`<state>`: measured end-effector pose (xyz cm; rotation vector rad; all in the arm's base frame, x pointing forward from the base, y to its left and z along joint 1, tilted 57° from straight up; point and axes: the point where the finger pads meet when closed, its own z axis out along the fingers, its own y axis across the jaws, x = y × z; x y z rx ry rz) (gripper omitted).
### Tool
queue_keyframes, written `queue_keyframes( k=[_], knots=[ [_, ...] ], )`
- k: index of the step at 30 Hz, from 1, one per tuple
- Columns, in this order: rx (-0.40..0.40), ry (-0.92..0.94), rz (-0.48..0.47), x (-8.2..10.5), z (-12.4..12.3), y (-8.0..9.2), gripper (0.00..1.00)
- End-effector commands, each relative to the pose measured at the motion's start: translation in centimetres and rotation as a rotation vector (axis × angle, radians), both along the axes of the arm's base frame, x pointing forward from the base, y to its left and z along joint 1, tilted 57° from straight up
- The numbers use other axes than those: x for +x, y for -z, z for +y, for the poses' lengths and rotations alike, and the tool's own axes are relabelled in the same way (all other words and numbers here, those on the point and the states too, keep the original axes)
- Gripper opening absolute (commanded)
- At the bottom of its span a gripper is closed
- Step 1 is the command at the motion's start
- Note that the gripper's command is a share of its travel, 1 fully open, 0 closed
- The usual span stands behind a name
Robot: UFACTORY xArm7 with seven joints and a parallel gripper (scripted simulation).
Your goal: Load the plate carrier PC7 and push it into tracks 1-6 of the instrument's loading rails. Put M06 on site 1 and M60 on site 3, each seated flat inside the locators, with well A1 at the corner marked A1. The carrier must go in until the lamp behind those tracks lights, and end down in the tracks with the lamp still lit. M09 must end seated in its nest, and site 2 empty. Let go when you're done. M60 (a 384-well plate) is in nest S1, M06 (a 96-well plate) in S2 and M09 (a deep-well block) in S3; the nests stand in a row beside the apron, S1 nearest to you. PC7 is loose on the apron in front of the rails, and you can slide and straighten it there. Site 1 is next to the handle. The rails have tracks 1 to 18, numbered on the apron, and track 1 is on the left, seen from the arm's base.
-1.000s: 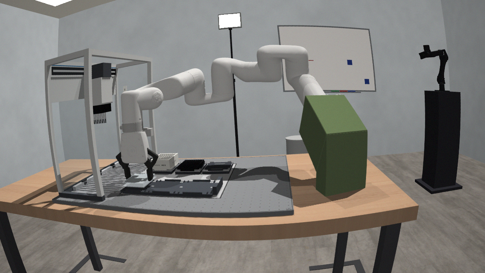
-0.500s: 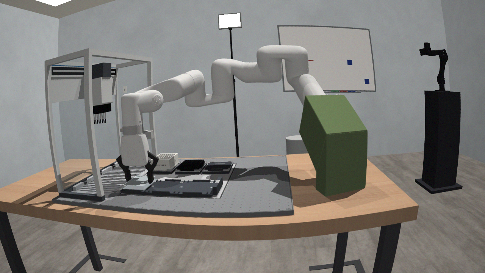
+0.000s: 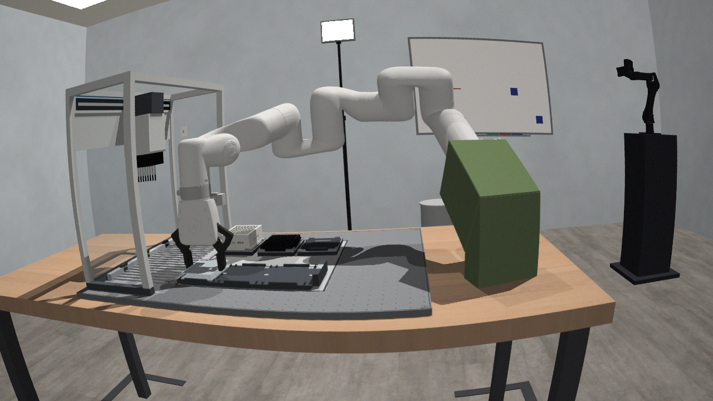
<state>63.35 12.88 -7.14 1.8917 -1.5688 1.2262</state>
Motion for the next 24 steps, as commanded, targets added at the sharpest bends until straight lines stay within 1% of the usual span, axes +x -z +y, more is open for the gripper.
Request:
queue_keyframes(
  k=[1,5,6,24],
  knots=[
    [0.004,-0.004,-0.001,0.0,0.4,-0.11,0.0],
    [0.004,-0.004,-0.001,0.0,0.4,-0.11,0.0],
    [0.004,-0.004,-0.001,0.02,0.35,-0.07,1.0],
    [0.004,-0.004,-0.001,0.03,0.35,-0.07,1.0]
  ],
)
